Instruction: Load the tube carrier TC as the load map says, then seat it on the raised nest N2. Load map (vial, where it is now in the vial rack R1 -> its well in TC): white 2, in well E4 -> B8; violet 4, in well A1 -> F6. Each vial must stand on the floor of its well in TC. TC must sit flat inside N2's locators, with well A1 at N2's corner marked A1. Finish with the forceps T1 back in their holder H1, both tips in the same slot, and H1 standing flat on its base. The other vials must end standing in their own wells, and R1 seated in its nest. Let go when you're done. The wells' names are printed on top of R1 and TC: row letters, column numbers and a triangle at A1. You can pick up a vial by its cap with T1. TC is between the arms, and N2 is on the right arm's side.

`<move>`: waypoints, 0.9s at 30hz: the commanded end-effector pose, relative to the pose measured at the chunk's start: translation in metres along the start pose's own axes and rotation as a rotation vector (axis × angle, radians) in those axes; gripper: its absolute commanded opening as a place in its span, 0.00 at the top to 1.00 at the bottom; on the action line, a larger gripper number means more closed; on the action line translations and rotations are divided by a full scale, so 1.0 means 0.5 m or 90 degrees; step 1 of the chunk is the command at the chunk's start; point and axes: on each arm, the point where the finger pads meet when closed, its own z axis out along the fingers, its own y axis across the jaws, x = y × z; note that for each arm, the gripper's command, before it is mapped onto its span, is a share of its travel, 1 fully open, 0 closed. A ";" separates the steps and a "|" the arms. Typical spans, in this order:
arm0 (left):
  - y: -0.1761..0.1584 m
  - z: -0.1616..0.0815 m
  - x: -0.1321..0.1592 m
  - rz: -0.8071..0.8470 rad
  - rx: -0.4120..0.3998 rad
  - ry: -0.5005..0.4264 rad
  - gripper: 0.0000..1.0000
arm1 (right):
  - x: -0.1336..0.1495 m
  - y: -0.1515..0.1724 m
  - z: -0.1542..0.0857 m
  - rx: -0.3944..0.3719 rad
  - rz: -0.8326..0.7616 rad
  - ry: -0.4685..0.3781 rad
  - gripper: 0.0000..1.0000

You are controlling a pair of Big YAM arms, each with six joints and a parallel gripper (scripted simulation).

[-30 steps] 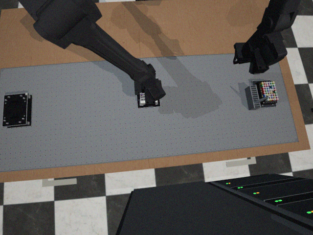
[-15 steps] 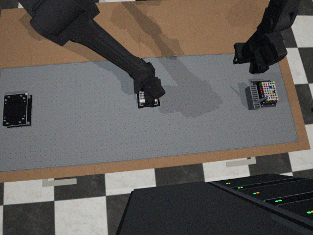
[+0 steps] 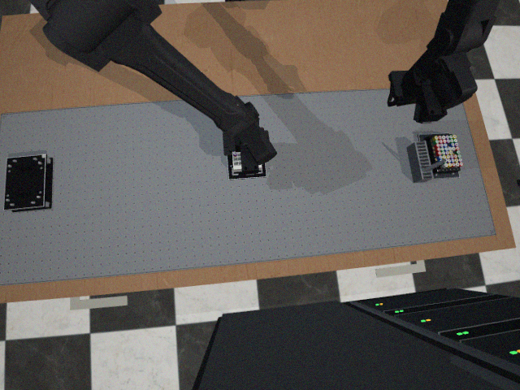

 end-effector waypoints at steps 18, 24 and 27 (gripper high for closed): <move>0.002 -0.008 -0.020 -0.002 -0.004 -0.012 0.75 | -0.005 0.020 -0.053 -0.010 -0.001 -0.008 1.00; 0.002 -0.008 -0.020 -0.002 -0.004 -0.012 0.75 | -0.002 0.019 -0.059 -0.010 -0.001 -0.007 1.00; 0.002 -0.008 -0.020 -0.002 -0.004 -0.012 0.75 | -0.009 0.022 -0.060 -0.012 0.000 -0.010 1.00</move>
